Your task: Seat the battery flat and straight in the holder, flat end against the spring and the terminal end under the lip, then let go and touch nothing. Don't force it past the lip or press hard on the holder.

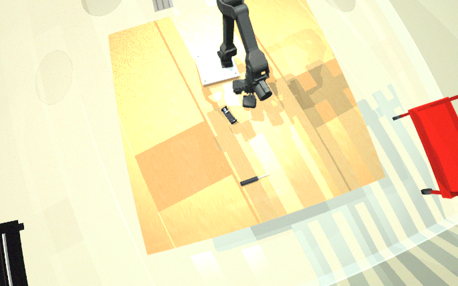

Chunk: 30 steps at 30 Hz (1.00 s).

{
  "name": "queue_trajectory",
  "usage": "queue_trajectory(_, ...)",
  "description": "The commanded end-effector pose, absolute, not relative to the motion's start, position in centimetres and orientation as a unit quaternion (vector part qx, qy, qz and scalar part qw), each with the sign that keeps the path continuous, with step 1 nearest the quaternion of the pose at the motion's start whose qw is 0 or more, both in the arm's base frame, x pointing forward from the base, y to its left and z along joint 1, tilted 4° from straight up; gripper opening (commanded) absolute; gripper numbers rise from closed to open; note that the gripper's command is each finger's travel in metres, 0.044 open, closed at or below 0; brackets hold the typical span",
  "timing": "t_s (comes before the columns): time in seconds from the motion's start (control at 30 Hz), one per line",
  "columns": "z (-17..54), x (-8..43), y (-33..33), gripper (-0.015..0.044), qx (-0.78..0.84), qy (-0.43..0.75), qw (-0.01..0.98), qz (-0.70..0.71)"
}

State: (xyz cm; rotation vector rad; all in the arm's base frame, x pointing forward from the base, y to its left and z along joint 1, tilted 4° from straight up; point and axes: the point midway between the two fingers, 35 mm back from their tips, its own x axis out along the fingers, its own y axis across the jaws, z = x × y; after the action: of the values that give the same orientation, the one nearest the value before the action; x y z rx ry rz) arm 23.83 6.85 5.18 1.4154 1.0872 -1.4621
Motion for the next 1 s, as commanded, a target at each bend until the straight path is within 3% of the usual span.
queue_trajectory(0.0, 4.4, 23.7, 6.9, 0.0231, 0.560, 0.431, 0.400, -0.583)
queue_trajectory(0.9, 0.3, 23.3, 6.9, 0.0231, 0.560, 0.431, 0.400, -0.583)
queue_trajectory(0.97, 0.3, 23.3, 6.9, 0.0179, 0.560, 0.431, 0.400, -0.583)
